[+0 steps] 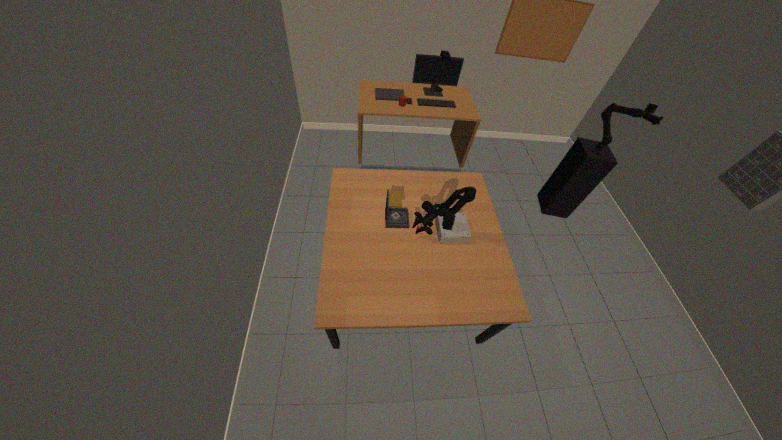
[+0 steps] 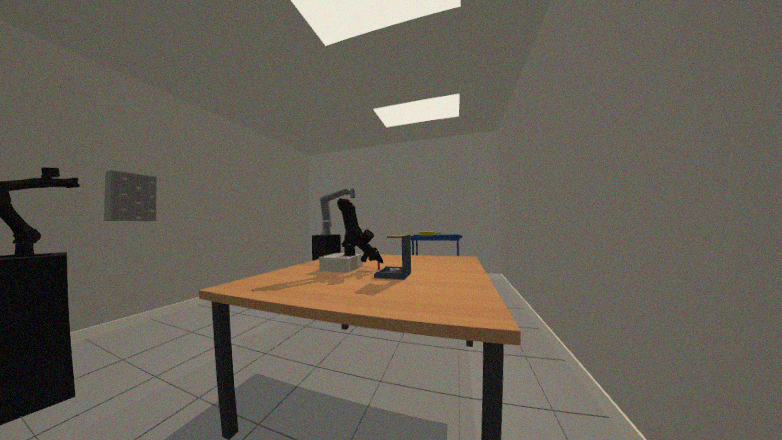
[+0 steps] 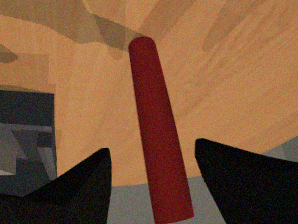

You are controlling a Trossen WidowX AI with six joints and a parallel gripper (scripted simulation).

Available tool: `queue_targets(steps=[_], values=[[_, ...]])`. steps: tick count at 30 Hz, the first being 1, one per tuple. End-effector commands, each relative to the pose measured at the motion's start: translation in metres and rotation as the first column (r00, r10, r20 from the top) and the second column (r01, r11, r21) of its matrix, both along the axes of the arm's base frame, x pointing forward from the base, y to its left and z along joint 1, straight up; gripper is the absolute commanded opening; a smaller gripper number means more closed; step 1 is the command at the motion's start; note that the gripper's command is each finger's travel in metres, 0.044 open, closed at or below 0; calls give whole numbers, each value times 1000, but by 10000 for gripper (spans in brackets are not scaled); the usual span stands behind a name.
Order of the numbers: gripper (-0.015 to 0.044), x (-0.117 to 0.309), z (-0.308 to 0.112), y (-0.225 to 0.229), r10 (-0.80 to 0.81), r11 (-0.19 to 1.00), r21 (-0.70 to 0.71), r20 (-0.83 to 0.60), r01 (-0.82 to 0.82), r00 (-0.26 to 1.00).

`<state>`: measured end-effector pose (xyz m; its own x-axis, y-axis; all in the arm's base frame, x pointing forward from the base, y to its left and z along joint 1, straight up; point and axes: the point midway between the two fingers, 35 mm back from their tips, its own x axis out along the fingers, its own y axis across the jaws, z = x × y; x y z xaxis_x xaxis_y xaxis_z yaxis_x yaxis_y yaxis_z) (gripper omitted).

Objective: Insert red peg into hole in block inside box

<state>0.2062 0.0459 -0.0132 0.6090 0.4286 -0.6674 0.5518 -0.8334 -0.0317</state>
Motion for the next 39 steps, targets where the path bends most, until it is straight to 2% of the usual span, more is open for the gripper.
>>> queue_targets(steps=[1,2,9,14,39], values=[[220,0,-1,0,4,1000,-2,-1,-4,1000],[220,0,-1,0,4,1000,-2,-1,-4,1000],[36,0,0,0,0,1000,0,-1,0,1000],[3,0,0,0,0,1000,0,-1,0,1000],[0,3,14,0,-1,1000,-3,17,1,1000]])
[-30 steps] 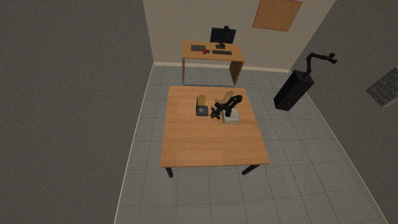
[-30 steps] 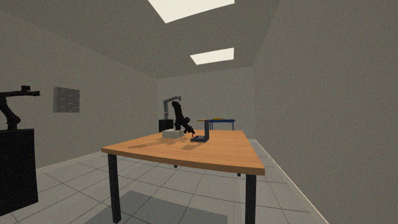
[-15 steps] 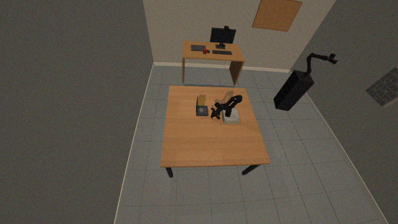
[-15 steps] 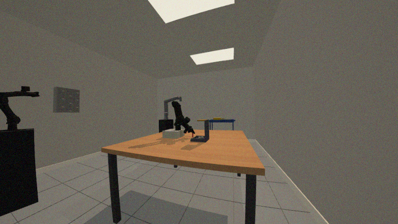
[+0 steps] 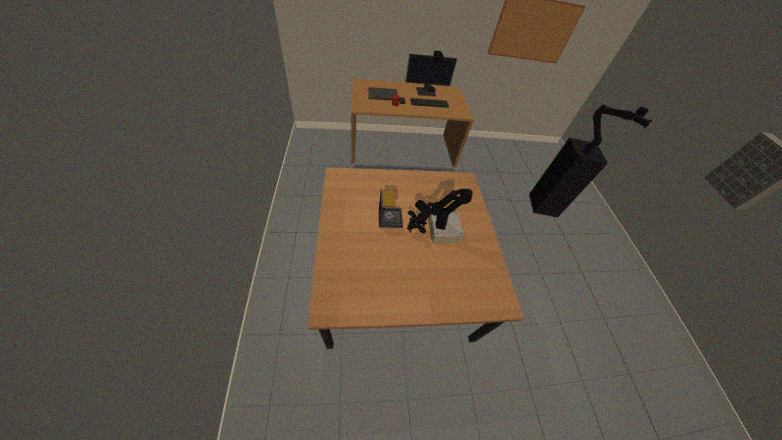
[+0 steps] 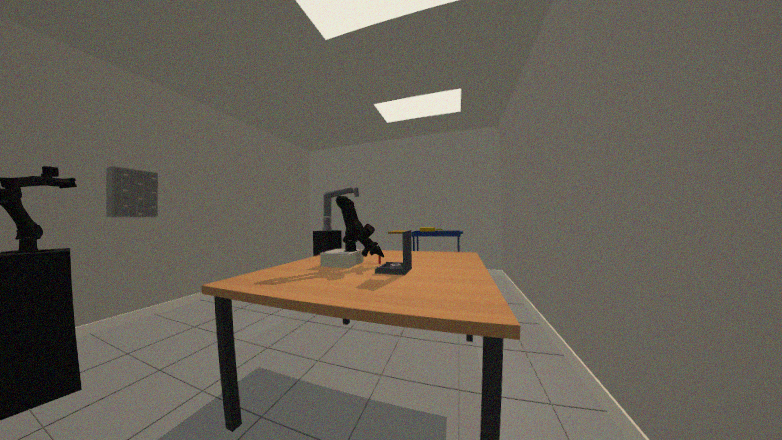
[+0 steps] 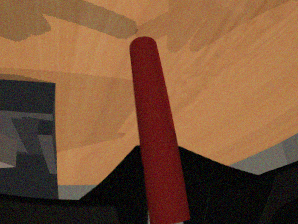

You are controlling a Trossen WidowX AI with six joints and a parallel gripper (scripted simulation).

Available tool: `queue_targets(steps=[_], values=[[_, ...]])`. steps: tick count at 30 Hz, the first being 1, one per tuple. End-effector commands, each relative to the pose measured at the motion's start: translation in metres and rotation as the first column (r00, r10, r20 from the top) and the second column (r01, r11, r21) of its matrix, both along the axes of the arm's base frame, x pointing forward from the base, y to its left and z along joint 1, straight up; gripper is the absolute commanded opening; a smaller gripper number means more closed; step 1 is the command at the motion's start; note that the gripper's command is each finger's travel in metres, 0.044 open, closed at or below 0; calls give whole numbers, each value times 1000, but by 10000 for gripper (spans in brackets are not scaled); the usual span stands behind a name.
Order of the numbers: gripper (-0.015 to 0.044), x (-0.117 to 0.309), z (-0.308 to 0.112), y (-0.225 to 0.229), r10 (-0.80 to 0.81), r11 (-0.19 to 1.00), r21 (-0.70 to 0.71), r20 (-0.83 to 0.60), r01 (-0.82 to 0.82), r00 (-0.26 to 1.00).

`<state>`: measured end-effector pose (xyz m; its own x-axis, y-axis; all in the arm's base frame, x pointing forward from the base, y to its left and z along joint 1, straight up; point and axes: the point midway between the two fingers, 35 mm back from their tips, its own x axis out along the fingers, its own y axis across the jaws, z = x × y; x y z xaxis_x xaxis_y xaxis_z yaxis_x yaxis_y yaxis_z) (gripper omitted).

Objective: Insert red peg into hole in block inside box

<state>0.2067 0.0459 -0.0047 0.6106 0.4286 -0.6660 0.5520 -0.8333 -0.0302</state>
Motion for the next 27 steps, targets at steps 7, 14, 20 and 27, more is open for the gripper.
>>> queue_targets(steps=[7,14,20,27], values=[[0,3,11,-1,-2,1000,-4,22,2,1000],[0,4,17,-1,-2,1000,-5,29,2,1000],[0,4,22,-1,-2,1000,-6,36,2,999],[0,4,28,0,-3,1000,-7,43,3,999]])
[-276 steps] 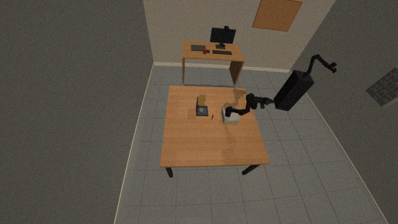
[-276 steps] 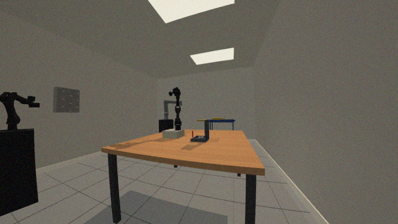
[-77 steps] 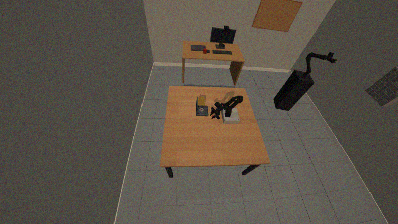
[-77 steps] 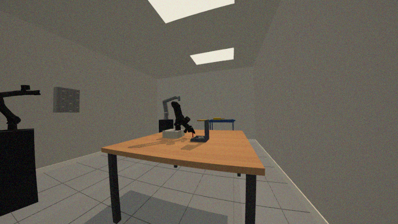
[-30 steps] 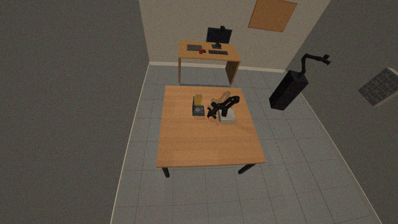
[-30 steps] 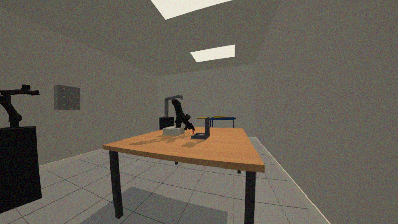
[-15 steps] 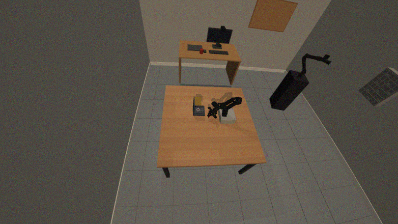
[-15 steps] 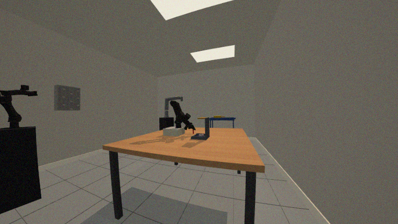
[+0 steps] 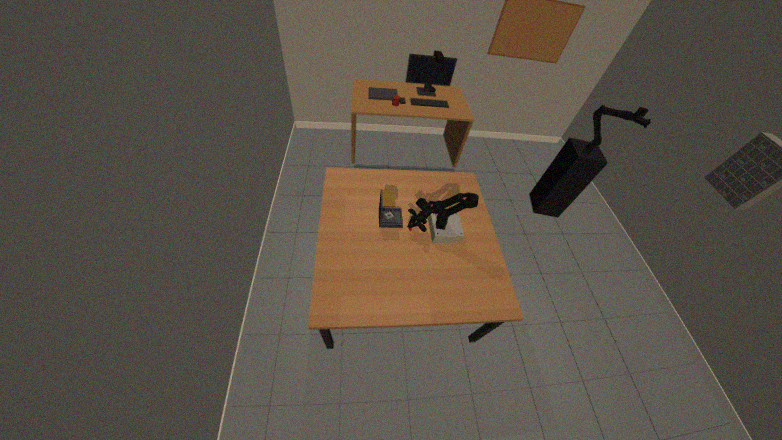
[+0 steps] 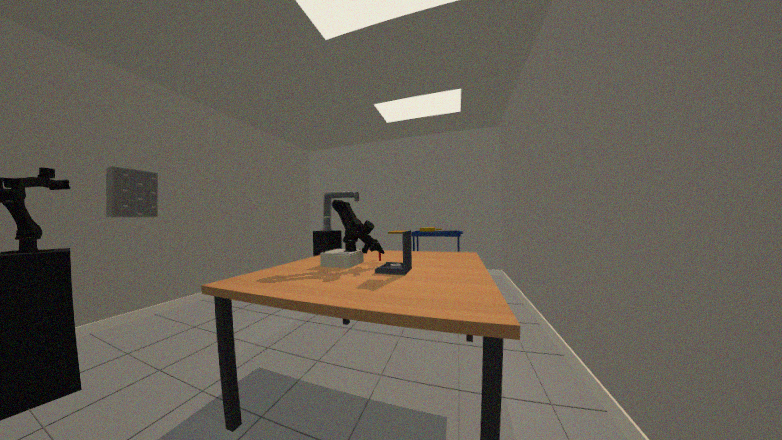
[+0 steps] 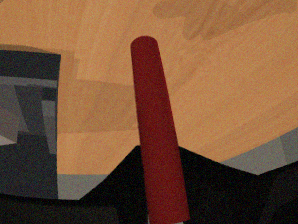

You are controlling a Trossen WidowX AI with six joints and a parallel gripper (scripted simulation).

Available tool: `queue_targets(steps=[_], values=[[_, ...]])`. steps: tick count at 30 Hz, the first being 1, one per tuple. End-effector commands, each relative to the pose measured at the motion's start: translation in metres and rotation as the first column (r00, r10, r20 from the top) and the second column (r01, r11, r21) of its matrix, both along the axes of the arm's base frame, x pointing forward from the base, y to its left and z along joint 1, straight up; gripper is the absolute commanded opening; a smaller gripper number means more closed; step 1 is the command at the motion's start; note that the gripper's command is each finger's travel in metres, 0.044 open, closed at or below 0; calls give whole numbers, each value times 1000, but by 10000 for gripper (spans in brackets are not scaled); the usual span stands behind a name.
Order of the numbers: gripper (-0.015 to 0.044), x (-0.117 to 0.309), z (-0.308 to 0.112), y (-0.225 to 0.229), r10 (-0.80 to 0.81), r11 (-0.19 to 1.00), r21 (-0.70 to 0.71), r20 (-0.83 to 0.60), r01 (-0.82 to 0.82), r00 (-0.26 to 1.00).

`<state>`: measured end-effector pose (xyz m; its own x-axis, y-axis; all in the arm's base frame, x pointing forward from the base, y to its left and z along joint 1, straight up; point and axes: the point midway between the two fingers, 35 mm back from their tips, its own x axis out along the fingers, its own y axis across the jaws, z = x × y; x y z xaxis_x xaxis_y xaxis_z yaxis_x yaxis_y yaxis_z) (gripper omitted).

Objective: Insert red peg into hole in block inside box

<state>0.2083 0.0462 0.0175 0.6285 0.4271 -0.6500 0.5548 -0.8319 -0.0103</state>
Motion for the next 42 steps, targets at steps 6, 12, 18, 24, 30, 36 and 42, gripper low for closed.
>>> queue_targets(steps=[6,12,18,24,30,36,42], values=[[0,2,11,0,-6,1000,-4,20,6,1000],[0,1,16,0,-6,1000,-4,26,6,1000],[0,-1,20,1,-6,1000,-5,31,6,999],[0,-1,22,1,-9,1000,-5,33,9,999],[0,5,25,-4,-28,1000,-5,33,28,999],[0,12,27,-10,-48,999,-5,34,48,998],[0,19,29,-15,-68,998,-5,34,68,997]])
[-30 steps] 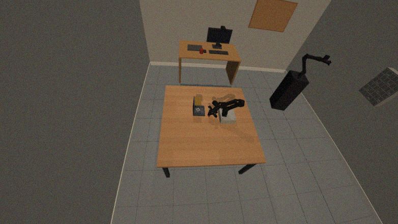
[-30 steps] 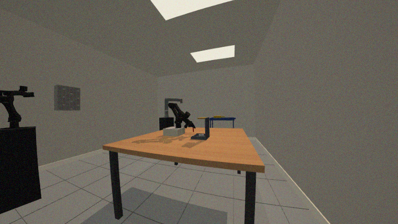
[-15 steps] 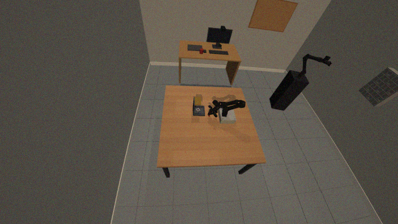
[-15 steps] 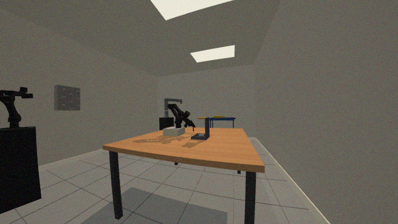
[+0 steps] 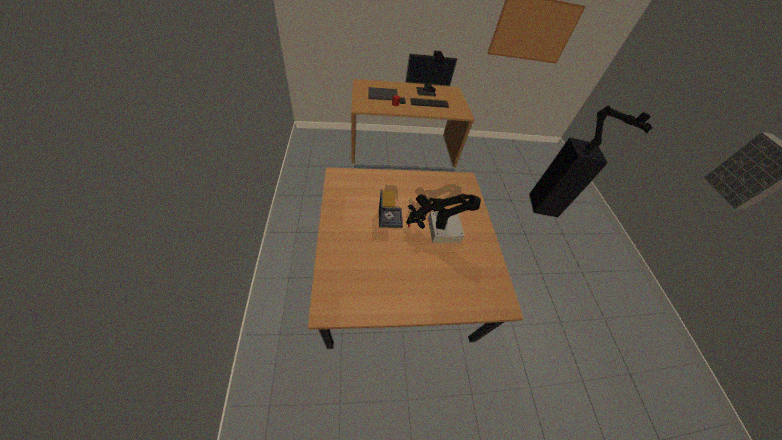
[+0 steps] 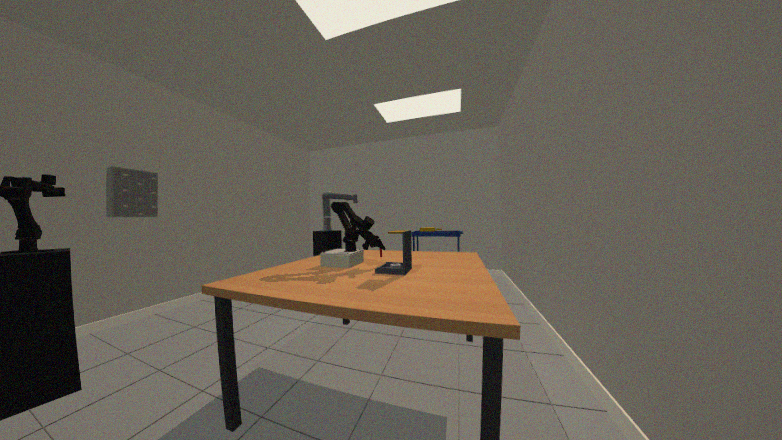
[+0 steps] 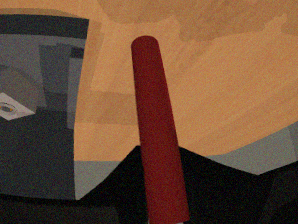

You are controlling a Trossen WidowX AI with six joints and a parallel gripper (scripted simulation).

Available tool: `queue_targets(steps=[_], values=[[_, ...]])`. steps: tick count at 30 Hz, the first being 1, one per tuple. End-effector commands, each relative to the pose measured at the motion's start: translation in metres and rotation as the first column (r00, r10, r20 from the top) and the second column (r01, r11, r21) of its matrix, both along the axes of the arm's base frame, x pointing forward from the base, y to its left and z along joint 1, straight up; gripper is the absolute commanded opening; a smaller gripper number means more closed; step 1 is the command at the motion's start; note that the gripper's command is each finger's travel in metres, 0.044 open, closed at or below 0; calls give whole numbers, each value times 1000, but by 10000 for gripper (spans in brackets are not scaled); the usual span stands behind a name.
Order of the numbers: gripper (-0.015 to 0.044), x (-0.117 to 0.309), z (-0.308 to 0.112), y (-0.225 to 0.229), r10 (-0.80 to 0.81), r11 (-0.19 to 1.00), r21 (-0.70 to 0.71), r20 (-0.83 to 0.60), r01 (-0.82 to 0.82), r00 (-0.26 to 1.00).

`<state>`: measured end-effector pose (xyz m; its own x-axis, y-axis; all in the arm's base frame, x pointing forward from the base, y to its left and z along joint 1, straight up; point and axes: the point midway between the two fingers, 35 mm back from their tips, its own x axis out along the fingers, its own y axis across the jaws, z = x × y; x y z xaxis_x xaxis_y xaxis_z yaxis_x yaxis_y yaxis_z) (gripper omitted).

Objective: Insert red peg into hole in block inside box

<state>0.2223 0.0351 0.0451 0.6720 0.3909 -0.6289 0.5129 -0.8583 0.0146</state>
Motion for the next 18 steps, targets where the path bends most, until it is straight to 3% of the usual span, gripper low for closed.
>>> queue_targets(steps=[1,18], values=[[0,6,2,-5,-22,1000,0,-2,22,1000],[0,26,6,-23,-78,997,0,0,78,997]])
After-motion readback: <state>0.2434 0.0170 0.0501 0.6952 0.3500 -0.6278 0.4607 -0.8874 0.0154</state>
